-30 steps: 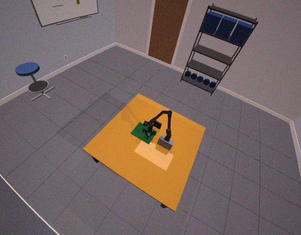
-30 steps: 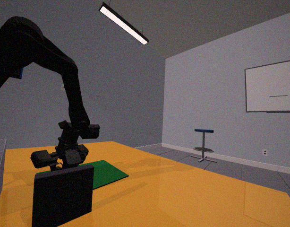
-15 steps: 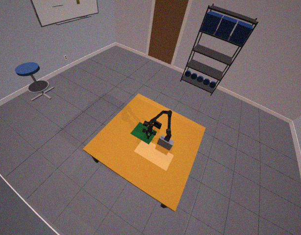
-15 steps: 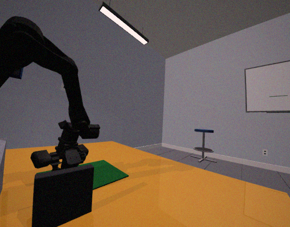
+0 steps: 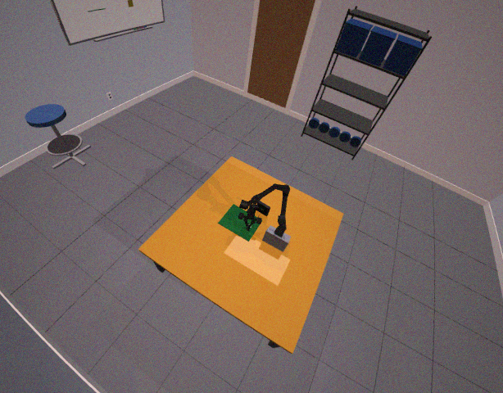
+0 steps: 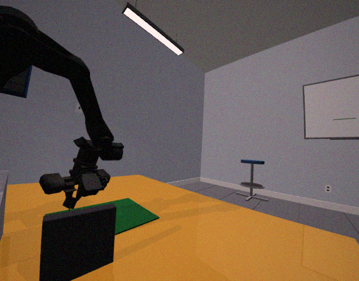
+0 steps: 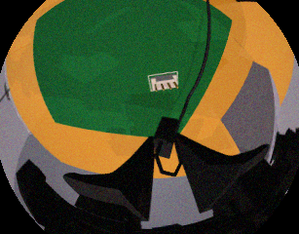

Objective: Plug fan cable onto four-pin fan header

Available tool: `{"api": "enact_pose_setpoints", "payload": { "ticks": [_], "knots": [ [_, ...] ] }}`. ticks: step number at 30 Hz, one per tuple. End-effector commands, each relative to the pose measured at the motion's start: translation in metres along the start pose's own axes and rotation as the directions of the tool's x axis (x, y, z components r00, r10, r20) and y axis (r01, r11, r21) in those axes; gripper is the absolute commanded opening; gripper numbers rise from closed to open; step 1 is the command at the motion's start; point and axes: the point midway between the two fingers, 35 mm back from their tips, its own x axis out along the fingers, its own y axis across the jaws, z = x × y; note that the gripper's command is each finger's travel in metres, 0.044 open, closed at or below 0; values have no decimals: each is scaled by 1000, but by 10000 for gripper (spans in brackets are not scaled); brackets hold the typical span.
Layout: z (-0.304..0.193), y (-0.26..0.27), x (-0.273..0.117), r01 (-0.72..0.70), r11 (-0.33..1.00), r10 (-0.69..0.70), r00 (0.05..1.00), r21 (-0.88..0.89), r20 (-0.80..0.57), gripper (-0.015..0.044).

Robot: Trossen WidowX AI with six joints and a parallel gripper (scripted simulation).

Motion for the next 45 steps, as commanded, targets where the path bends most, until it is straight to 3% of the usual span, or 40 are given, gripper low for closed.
{"api": "enact_pose_setpoints", "payload": {
  "ticks": [1, 10, 23, 33, 45],
  "knots": [
    [-6, 0, -13, -2, 1000, 2, 1000, 4, -5, 0],
    [-11, -1, -26, -1, 1000, 1, 1000, -20, -1, 0],
    [-4, 9, -29, 28, 895, -2, 998, -445, 58, 0],
    [2, 16, -31, 77, 692, -3, 995, -718, 104, 0],
    [8, 26, -34, 151, 343, -4, 987, -927, 159, 0]
  ]
}}
